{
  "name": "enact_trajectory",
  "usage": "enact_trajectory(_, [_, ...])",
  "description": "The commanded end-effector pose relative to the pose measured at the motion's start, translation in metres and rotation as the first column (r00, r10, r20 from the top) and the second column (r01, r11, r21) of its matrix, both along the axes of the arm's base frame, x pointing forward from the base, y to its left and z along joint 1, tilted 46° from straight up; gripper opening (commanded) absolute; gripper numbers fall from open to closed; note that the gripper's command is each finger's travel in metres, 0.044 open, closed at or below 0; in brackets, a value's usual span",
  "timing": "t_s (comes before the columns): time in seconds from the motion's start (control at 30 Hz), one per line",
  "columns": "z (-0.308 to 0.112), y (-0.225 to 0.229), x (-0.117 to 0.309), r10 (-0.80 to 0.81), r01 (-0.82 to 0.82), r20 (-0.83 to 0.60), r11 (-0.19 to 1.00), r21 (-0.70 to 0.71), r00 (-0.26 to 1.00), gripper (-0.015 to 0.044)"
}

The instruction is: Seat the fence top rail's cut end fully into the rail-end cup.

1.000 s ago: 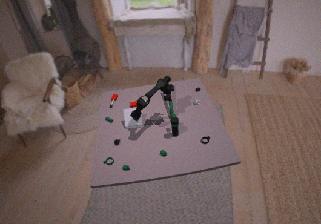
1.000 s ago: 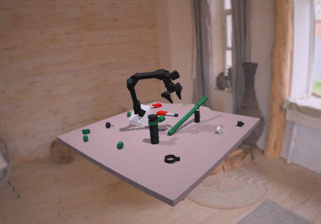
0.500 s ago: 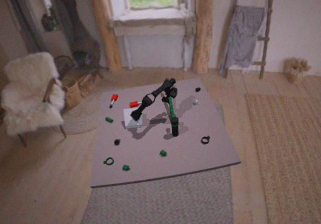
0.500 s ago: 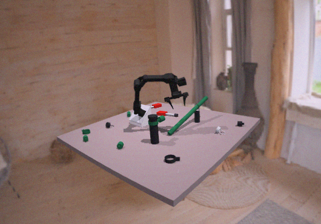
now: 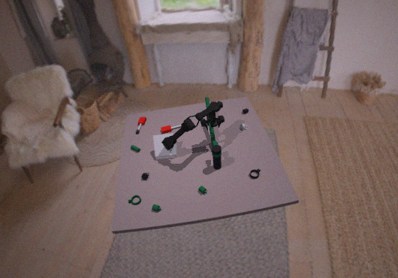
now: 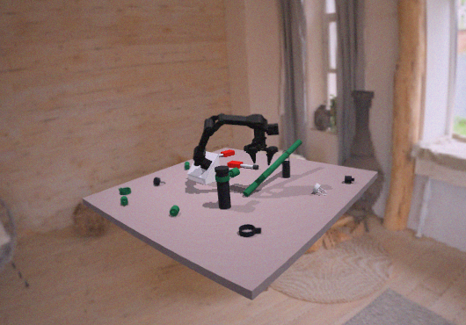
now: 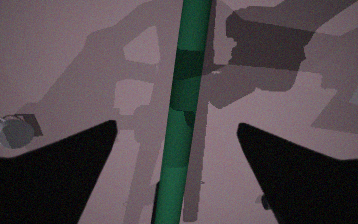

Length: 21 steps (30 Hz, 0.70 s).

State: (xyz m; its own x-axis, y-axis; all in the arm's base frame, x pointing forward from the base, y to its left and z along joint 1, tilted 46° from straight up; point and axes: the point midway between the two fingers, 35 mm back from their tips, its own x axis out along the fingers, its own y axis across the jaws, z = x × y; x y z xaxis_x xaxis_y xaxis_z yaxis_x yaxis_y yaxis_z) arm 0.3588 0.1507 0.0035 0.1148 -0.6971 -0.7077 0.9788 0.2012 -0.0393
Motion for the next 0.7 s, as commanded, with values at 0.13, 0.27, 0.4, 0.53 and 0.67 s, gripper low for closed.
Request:
enact_trajectory(0.13, [-0.004, -0.002, 0.001, -0.093, 0.092, 0.047, 0.996, 0.013, 0.995, 0.0440])
enact_trajectory(0.27, [-0.012, -0.010, 0.003, -0.093, 0.092, 0.047, 0.996, 0.013, 0.995, 0.0440])
enact_trajectory(0.4, [-0.029, -0.027, 0.004, -0.093, 0.092, 0.048, 0.996, 0.012, 0.995, 0.0440])
enact_trajectory(0.53, [-0.030, -0.028, 0.004, -0.093, 0.092, 0.048, 0.996, 0.011, 0.995, 0.0440])
enact_trajectory(0.67, [-0.039, -0.037, 0.006, -0.093, 0.092, 0.048, 0.996, 0.011, 0.995, 0.0440])
